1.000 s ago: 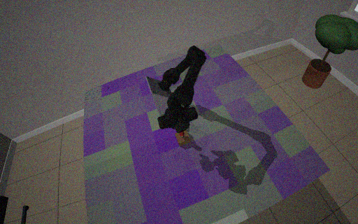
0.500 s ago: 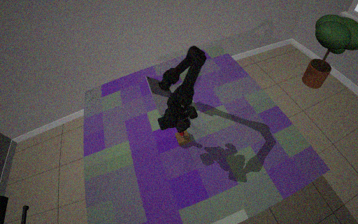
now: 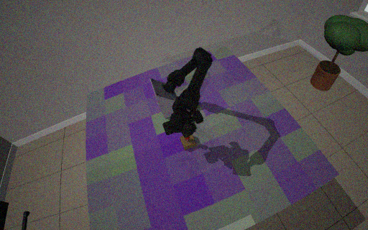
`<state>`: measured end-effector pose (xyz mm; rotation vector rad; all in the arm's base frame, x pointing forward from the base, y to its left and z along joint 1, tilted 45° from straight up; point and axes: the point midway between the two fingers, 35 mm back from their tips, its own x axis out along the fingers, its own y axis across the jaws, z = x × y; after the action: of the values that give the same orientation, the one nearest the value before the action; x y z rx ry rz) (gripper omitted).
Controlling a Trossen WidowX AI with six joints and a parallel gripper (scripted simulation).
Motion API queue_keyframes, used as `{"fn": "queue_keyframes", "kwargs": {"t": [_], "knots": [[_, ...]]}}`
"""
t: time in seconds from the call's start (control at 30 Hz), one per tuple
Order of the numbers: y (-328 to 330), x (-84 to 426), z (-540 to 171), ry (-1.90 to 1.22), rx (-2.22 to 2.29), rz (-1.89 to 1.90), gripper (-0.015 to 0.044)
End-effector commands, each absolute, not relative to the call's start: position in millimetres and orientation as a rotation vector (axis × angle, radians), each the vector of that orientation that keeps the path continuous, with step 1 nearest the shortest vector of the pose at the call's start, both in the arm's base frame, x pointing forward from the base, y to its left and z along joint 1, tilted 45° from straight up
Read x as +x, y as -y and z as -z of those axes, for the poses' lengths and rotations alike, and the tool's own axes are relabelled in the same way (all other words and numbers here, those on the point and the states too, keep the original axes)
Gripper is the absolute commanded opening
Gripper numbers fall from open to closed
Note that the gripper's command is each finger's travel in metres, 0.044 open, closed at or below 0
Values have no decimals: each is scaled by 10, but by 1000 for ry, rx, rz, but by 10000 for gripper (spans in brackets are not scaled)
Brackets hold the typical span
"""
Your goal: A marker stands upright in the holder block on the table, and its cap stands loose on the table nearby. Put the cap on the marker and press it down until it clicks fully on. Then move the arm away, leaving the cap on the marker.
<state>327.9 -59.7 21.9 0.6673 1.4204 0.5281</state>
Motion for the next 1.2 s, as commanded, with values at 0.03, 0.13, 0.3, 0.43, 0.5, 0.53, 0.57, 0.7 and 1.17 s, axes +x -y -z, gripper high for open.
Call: {"fn": "queue_keyframes", "kwargs": {"t": [0.03,0.13,0.3,0.43,0.5,0.53,0.57,0.7,1.17], "knots": [[533,3269,-159,-1424,676,-528,0],[504,3272,-129,-1424,676,-529,0],[455,3279,-80,-1424,677,-529,0],[416,3284,-41,-1424,677,-529,0],[396,3286,-20,-1424,677,-529,0],[385,3288,-10,-1424,677,-529,0],[377,3291,-1,-1424,677,-529,0],[411,3310,-33,-1417,667,-528,0],[1039,3229,-664,-1419,667,-525,0]]}}
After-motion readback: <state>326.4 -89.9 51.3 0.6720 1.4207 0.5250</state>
